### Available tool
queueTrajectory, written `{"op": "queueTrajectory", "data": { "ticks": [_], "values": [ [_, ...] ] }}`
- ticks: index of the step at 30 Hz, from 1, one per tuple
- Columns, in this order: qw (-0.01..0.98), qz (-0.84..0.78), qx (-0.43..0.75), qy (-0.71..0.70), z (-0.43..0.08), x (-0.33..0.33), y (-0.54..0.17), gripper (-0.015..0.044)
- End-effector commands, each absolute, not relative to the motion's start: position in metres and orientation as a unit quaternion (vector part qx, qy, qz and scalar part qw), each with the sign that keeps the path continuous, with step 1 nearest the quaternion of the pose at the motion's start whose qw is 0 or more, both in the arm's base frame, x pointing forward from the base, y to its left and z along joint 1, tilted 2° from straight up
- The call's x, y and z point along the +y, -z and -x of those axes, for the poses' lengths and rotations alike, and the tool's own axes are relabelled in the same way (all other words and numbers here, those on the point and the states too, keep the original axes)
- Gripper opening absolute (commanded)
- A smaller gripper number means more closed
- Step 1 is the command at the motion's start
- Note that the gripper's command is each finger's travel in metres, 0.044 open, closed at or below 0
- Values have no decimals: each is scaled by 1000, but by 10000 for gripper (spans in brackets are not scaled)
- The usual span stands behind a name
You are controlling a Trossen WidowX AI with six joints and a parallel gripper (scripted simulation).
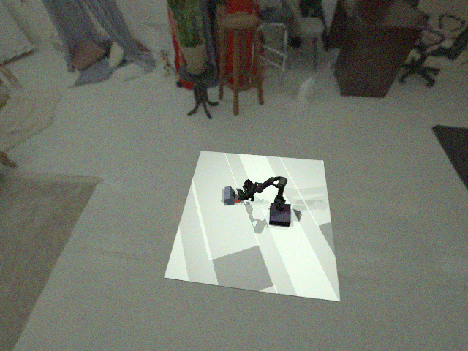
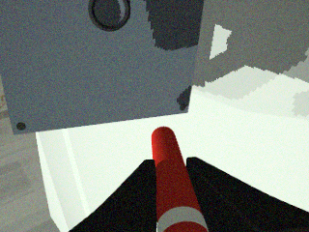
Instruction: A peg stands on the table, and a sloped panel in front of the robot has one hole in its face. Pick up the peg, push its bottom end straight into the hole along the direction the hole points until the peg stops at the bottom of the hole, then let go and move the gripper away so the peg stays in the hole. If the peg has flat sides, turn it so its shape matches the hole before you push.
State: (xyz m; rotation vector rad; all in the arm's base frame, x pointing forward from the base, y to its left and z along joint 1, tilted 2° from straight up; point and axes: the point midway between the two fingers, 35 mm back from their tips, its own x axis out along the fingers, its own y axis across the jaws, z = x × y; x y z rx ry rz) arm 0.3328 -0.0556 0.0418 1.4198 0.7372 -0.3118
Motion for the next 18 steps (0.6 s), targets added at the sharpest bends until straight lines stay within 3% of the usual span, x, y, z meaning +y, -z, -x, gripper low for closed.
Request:
{"op": "queueTrajectory", "data": {
  "ticks": [1,18],
  "values": [
    [677,-648,319,140,-328,-59,-40,0],
    [660,-687,271,137,-317,-76,-44,0]
  ]
}}
